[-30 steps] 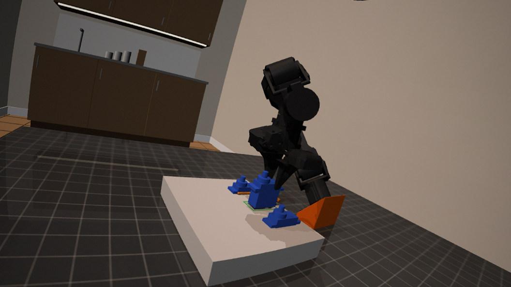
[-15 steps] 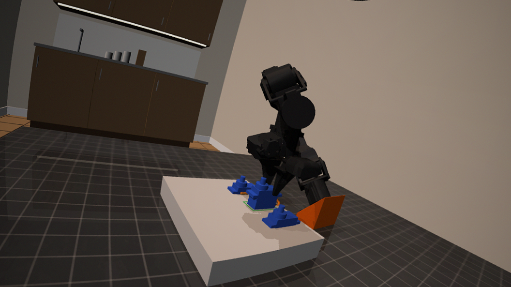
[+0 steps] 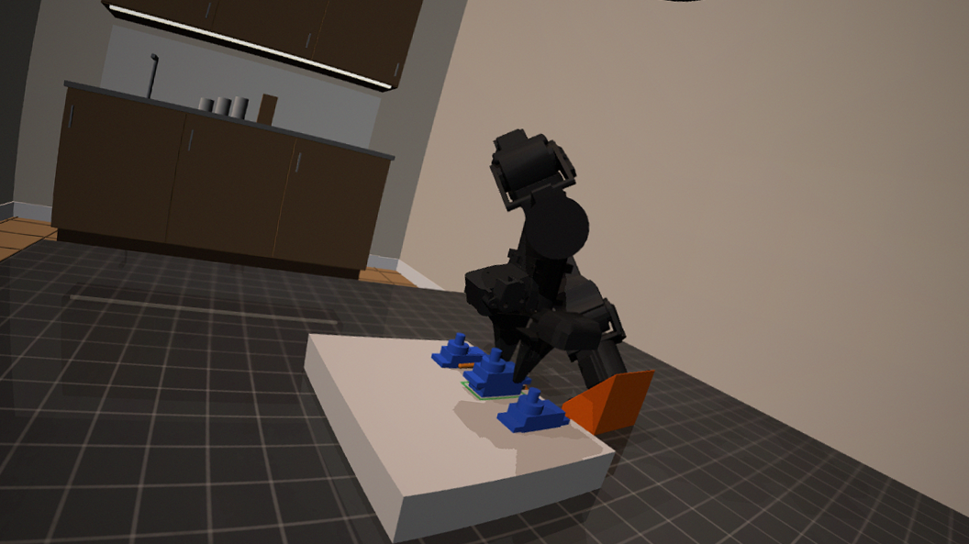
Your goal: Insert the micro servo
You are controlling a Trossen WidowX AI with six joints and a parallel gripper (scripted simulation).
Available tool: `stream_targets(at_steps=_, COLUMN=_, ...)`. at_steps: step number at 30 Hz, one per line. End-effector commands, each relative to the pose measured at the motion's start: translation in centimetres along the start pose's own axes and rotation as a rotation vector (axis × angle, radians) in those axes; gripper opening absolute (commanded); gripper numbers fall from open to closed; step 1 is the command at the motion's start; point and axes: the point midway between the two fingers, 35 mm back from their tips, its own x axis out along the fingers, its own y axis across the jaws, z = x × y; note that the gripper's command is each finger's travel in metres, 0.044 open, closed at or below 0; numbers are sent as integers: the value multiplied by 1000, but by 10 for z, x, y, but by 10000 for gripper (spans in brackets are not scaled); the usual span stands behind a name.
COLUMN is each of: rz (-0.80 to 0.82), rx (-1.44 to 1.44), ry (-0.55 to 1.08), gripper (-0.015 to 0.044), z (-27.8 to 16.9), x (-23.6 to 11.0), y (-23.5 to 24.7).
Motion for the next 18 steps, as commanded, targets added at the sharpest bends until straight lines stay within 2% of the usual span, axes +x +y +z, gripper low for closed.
stream_targets(at_steps=1, rz=3, rx=-1, ry=-9, gripper=0, z=0, x=4, y=0)
stream_targets(at_steps=14, rz=2, rx=-1, ry=-10, gripper=0, z=1, x=14, y=0)
stream_targets(at_steps=18, rz=2, rx=-1, ry=-10, gripper=105, z=0, x=13, y=0)
